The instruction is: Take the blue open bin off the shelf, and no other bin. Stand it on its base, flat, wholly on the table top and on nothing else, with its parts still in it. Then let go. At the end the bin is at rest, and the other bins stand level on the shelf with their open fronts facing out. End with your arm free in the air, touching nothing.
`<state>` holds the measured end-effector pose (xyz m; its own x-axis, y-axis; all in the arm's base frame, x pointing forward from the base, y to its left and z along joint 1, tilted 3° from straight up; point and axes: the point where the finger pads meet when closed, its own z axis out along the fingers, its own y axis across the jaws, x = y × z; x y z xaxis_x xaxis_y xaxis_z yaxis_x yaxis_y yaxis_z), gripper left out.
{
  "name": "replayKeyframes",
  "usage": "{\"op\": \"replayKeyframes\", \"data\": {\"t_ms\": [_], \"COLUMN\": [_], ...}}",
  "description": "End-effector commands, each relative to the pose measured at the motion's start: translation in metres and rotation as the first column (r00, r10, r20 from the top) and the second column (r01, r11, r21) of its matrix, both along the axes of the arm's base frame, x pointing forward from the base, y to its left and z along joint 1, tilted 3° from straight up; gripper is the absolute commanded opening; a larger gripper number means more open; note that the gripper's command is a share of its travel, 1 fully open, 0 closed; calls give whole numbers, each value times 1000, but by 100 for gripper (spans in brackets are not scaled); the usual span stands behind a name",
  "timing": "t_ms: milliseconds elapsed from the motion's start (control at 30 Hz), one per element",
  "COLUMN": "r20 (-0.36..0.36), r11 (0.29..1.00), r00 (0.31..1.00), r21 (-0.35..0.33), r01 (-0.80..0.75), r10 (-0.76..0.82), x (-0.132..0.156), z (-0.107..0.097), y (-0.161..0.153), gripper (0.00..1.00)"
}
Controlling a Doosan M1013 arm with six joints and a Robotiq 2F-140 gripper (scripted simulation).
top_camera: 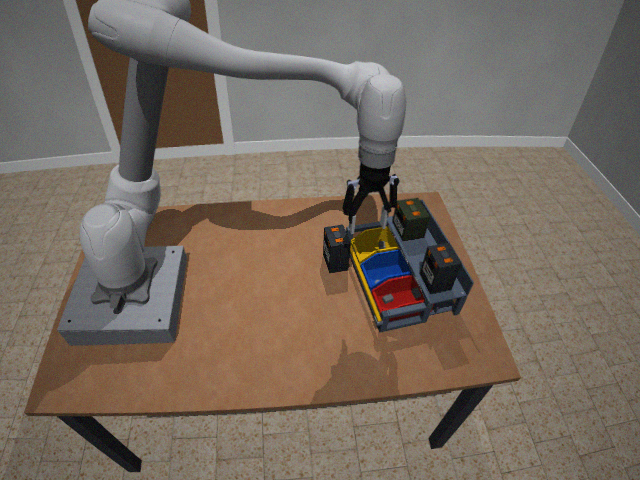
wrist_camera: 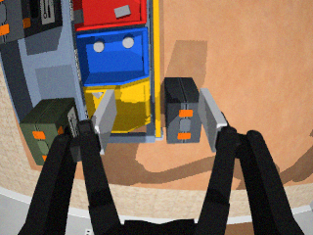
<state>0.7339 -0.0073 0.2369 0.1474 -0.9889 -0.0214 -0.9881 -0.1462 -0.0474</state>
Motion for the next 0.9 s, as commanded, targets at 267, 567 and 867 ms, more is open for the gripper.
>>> {"op": "replayKeyframes", "data": {"t_ms": [267,567,867], "r20": [0,0,0], "r11": [1000,1000,1000], "r00": [1000,1000,1000], "r21": [0,0,0], "r01": [0,0,0], "r10": [0,0,0], "x": [0,1,1], "z": [-19,-47,-47], "y": [0,1,1], "gripper": [57,57,57]}}
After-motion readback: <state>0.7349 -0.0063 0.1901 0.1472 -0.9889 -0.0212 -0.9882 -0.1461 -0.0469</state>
